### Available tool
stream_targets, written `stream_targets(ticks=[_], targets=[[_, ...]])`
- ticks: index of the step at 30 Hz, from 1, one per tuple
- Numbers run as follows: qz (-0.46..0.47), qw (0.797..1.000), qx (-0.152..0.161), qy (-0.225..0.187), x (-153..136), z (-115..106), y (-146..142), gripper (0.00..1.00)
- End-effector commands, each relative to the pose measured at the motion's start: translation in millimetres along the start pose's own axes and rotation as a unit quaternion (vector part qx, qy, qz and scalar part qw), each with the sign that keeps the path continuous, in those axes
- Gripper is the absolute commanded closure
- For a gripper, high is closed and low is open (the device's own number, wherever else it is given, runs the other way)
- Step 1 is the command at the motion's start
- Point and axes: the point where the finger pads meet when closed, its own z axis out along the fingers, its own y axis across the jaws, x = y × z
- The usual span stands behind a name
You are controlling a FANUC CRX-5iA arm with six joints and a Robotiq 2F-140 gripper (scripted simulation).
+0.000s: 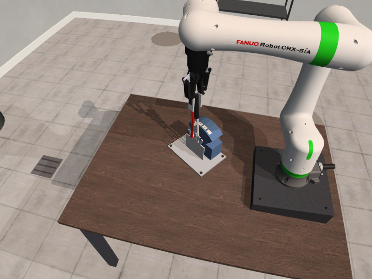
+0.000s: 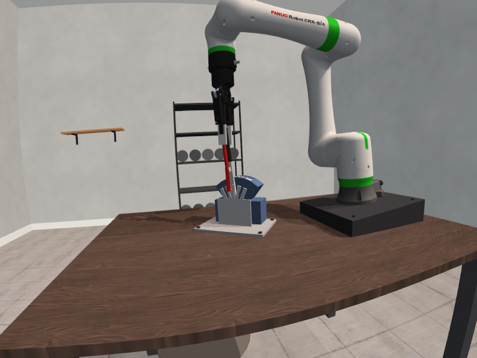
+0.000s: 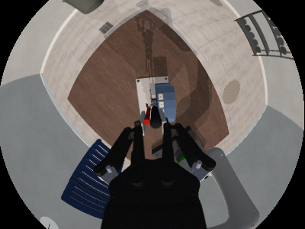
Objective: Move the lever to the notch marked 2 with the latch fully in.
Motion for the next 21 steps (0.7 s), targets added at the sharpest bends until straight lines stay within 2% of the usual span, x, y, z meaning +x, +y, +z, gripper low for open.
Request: stream_targets(ticks=[1, 21], targets=[[0.000, 1.000, 0.000, -0.001, 0, 0, 0, 1.00], [0.000, 1.000, 0.000, -0.001, -24, -1, 0, 1.00]])
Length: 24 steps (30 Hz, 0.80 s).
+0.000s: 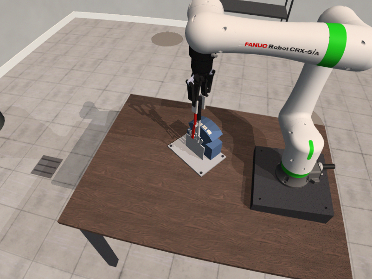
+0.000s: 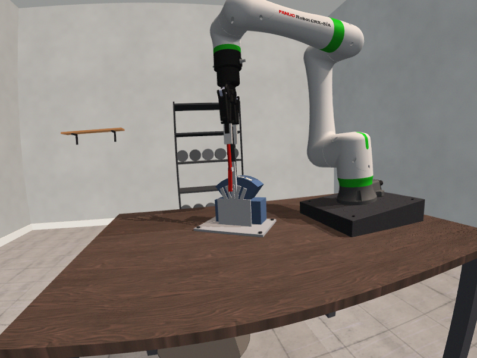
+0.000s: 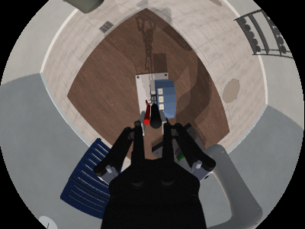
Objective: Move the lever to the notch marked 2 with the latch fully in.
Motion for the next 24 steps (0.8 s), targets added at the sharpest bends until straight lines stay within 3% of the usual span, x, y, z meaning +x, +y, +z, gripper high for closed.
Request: stream_targets(ticks=[1, 12, 24], targets=[[0.000, 1.000, 0.000, -0.001, -6, 0, 0, 1.00], [0.000, 1.000, 0.000, -0.001, -31, 2, 0, 1.00], [0.000, 1.000, 0.000, -0.001, -40, 3, 0, 1.00]])
